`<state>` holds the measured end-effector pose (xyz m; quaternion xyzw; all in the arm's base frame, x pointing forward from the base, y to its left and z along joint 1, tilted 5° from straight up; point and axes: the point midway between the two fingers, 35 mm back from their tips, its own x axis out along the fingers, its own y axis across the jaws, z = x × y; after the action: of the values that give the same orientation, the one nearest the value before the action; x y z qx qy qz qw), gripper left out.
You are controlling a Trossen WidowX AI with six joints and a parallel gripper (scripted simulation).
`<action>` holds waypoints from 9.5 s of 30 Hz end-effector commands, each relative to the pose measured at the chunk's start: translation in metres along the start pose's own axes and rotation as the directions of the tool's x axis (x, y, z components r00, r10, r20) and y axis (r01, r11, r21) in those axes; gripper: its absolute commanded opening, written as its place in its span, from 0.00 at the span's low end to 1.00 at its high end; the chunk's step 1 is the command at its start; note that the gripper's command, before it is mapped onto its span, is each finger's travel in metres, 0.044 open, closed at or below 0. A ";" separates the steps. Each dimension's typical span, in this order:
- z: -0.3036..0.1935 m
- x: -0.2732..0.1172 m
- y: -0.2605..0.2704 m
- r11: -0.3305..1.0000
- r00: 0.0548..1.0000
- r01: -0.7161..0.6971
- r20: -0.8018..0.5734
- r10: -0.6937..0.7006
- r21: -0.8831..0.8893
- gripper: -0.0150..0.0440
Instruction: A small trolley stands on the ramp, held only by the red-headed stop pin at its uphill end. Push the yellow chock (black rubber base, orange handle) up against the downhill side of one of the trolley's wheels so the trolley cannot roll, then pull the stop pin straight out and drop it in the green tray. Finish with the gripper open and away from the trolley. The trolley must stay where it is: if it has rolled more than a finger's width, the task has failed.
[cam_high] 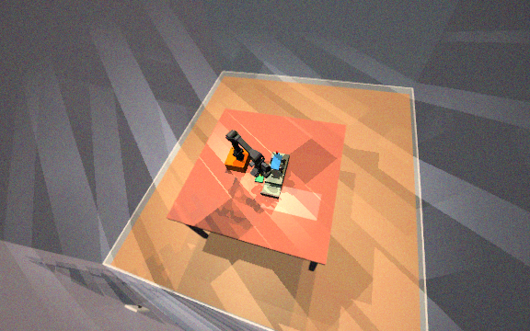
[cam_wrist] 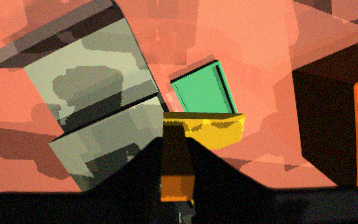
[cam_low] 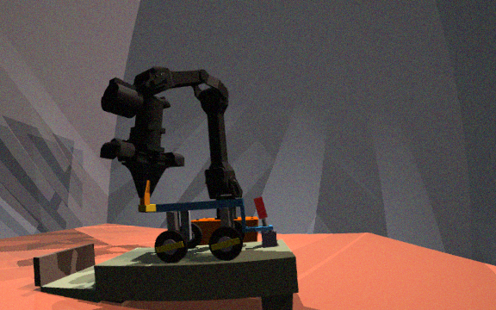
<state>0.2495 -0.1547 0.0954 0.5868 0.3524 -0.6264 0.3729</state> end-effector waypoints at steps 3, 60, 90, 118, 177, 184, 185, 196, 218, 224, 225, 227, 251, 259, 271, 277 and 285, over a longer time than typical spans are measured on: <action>0.000 -0.001 0.001 0.979 1.000 0.009 -0.017 -0.006 0.206 0.25; -0.009 0.041 0.030 0.428 0.996 0.084 -0.083 -0.022 0.900 0.25; -0.027 0.066 0.021 0.428 0.996 0.086 -0.084 -0.023 0.900 0.25; -0.039 0.063 0.016 0.430 0.997 0.081 -0.079 -0.022 0.899 0.30; -0.219 -0.034 -0.032 0.903 0.958 -0.020 -0.266 -0.105 -0.429 0.58; -0.220 -0.029 -0.032 0.903 0.958 -0.020 -0.266 -0.105 -0.429 0.58; -0.220 -0.027 -0.032 0.903 0.958 -0.020 -0.266 -0.105 -0.429 0.58; -0.225 -0.011 -0.034 0.903 0.958 -0.020 -0.266 -0.105 -0.429 0.58; -0.233 0.014 -0.036 0.903 0.958 -0.020 -0.267 -0.105 -0.429 0.58; -0.235 0.022 -0.037 0.903 0.958 -0.020 -0.267 -0.105 -0.429 0.58; -0.235 0.024 -0.037 0.903 0.958 -0.020 -0.267 -0.105 -0.429 0.58; -0.236 0.027 -0.038 0.903 0.958 -0.020 -0.267 -0.105 -0.429 0.58; -0.236 0.027 -0.038 0.902 0.958 -0.022 -0.266 -0.103 -0.431 0.25; -0.234 0.020 -0.039 0.903 0.958 -0.020 -0.267 -0.105 -0.429 0.25; -0.232 0.011 -0.038 0.903 0.958 -0.020 -0.267 -0.105 -0.429 0.25; -0.231 0.007 -0.038 0.903 0.958 -0.020 -0.266 -0.105 -0.429 0.25; -0.230 0.001 -0.038 0.903 0.958 -0.020 -0.266 -0.105 -0.429 0.25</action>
<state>0.3241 0.0643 0.0763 0.5649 0.5416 -0.4559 0.4241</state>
